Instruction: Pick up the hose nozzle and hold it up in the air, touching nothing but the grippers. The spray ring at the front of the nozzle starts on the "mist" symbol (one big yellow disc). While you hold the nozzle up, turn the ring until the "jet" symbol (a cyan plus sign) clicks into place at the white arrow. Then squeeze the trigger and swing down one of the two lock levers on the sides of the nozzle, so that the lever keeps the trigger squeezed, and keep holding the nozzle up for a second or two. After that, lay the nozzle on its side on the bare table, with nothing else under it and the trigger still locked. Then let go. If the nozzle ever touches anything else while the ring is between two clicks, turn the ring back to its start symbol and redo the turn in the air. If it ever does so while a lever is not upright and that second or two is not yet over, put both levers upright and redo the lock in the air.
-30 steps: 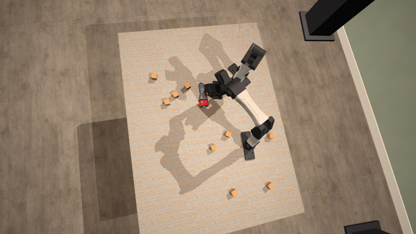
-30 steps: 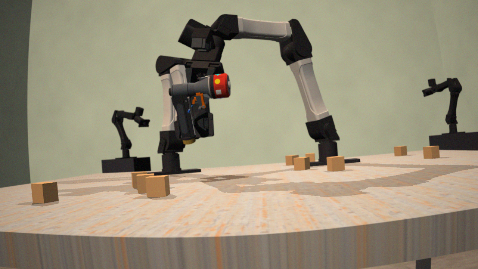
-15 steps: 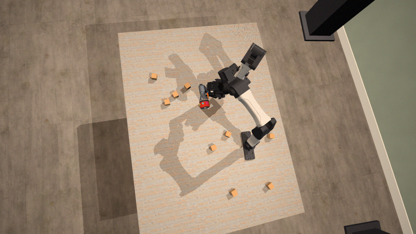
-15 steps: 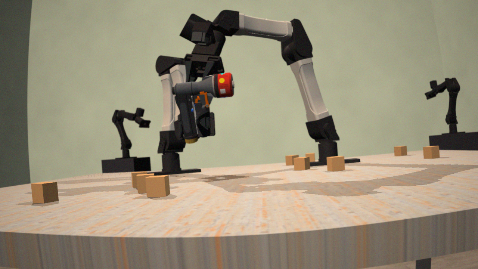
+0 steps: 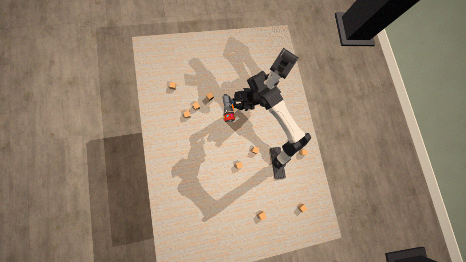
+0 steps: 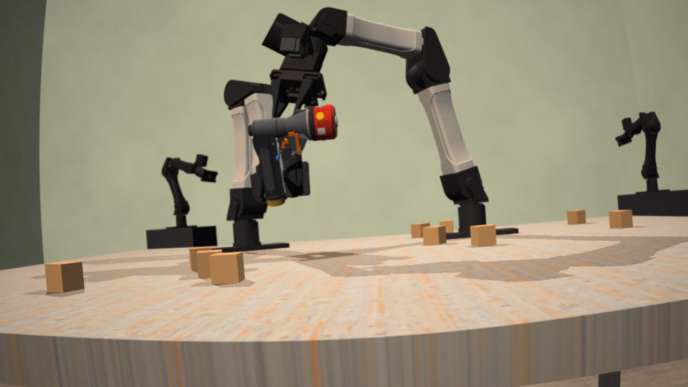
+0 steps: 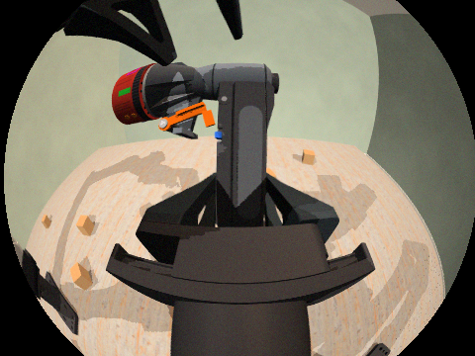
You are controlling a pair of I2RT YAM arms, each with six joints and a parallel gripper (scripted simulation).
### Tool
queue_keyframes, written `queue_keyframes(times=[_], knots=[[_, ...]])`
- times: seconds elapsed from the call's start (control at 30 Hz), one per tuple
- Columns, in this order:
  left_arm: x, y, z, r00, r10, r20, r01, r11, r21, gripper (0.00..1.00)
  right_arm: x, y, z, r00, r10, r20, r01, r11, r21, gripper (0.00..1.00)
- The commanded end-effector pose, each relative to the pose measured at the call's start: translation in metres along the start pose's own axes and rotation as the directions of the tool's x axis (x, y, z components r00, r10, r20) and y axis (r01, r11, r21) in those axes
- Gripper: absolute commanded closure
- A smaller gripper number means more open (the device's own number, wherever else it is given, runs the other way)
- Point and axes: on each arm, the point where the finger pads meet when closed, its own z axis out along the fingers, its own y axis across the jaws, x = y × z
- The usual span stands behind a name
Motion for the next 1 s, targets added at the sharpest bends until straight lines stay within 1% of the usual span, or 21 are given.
queue_keyframes(times=[0.0, 0.03, 0.07, 0.13, 0.2, 0.23, 0.37, 0.57, 0.6, 0.63, 0.67, 0.7, 0.77, 0.87, 0.97], knots=[[-0.004, -0.004, -0.02, 1.0, -0.011, 0.024, 0.01, 1.0, 0.028, 0.63, -0.037, 0.006, 0.007, 0.987, 0.118, 0.105, -0.118, 0.993, -0.009, 0.64], [-0.008, 0.001, -0.016, 1.0, -0.021, 0.023, 0.02, 1.0, 0.011, 0.63, -0.037, 0.006, 0.007, 0.987, 0.118, 0.105, -0.118, 0.993, -0.009, 0.64], [-0.005, -0.003, -0.027, 1.0, -0.012, 0.028, 0.012, 0.999, 0.033, 0.63, -0.037, 0.006, 0.007, 0.987, 0.118, 0.105, -0.118, 0.993, -0.009, 0.64], [-0.006, -0.002, -0.032, 0.999, -0.014, 0.031, 0.013, 0.999, 0.035, 0.63, -0.037, 0.006, 0.007, 0.987, 0.118, 0.105, -0.118, 0.993, -0.009, 0.64], [-0.006, -0.002, -0.033, 0.999, -0.016, 0.031, 0.015, 0.999, 0.033, 0.63, -0.037, 0.006, 0.007, 0.987, 0.118, 0.105, -0.118, 0.993, -0.009, 0.64], [-0.005, -0.002, -0.029, 1.0, -0.011, 0.024, 0.011, 1.0, 0.02, 0.63, -0.037, 0.006, 0.007, 0.987, 0.118, 0.105, -0.118, 0.993, -0.009, 0.64], [-0.004, -0.002, -0.034, 1.0, -0.01, 0.022, 0.01, 1.0, 0.016, 0.63, -0.037, 0.006, 0.007, 0.987, 0.118, 0.105, -0.118, 0.993, -0.009, 0.64], [-0.002, -0.002, -0.032, 1.0, -0.004, 0.013, 0.004, 1.0, 0.001, 0.63, -0.037, 0.006, 0.007, 0.987, 0.118, 0.105, -0.118, 0.993, -0.009, 0.64], [-0.007, 0.002, -0.034, 1.0, -0.017, 0.018, 0.017, 1.0, -0.003, 0.63, -0.037, 0.006, 0.007, 0.987, 0.118, 0.105, -0.118, 0.993, -0.009, 0.64], [0.001, -0.003, -0.03, 1.0, 0.002, 0.005, -0.002, 1.0, -0.01, 0.63, -0.037, 0.006, 0.007, 0.987, 0.118, 0.105, -0.118, 0.993, -0.009, 0.64], [-0.002, -0.002, -0.038, 1.0, -0.004, 0.014, 0.004, 1.0, 0.003, 0.63, -0.037, 0.006, 0.007, 0.987, 0.118, 0.105, -0.118, 0.993, -0.009, 0.64], [-0.002, -0.001, -0.041, 1.0, -0.006, 0.017, 0.006, 1.0, 0.007, 0.63, -0.037, 0.006, 0.007, 0.987, 0.118, 0.105, -0.118, 0.993, -0.009, 0.64], [0.0, -0.002, -0.035, 1.0, -0.001, 0.007, 0.001, 1.0, -0.012, 0.63, -0.037, 0.006, 0.007, 0.987, 0.118, 0.105, -0.118, 0.993, -0.009, 0.64], [-0.002, -0.001, -0.044, 1.0, -0.004, 0.012, 0.004, 1.0, -0.003, 0.63, -0.037, 0.006, 0.007, 0.987, 0.118, 0.105, -0.118, 0.993, -0.009, 0.64], [-0.003, 0.0, -0.042, 1.0, -0.008, 0.01, 0.008, 1.0, -0.013, 0.63, -0.037, 0.006, 0.007, 0.987, 0.118, 0.105, -0.118, 0.993, -0.009, 0.64]])
